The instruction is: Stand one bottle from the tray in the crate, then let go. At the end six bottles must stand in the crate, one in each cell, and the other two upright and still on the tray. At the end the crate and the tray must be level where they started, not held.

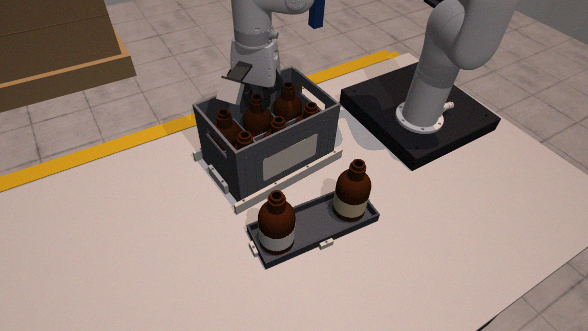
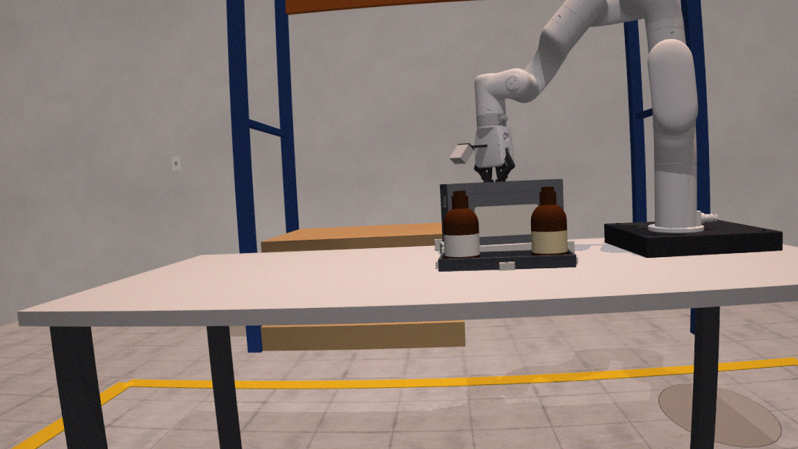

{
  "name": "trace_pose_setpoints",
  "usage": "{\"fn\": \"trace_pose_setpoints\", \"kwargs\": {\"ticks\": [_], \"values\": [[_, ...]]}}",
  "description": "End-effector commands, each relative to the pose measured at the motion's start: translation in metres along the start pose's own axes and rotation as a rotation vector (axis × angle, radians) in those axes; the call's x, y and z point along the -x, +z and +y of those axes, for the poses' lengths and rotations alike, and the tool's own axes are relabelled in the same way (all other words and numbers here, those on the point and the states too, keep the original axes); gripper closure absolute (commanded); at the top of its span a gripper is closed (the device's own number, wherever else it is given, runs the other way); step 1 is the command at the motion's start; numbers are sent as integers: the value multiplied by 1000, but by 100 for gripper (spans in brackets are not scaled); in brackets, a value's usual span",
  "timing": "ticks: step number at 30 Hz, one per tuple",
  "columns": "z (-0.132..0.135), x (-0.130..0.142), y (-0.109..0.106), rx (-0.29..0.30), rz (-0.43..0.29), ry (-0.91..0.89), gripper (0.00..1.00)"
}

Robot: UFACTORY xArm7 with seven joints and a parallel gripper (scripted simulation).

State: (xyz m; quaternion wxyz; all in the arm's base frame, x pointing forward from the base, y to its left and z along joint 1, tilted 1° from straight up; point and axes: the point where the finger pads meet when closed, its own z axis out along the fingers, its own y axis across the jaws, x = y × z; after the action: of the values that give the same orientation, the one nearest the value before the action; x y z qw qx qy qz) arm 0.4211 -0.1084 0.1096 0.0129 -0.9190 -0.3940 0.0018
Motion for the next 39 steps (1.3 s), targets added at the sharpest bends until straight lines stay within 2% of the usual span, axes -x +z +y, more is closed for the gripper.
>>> {"fn": "trace_pose_setpoints", "kwargs": {"ticks": [1, 28, 29, 39], "values": [[1, -1, -1, 4, 2, 0, 100], [1, -1, 1, 4, 2, 0, 100], [1, -1, 1, 4, 2, 0, 35], [1, -1, 1, 4, 2, 0, 35]]}}
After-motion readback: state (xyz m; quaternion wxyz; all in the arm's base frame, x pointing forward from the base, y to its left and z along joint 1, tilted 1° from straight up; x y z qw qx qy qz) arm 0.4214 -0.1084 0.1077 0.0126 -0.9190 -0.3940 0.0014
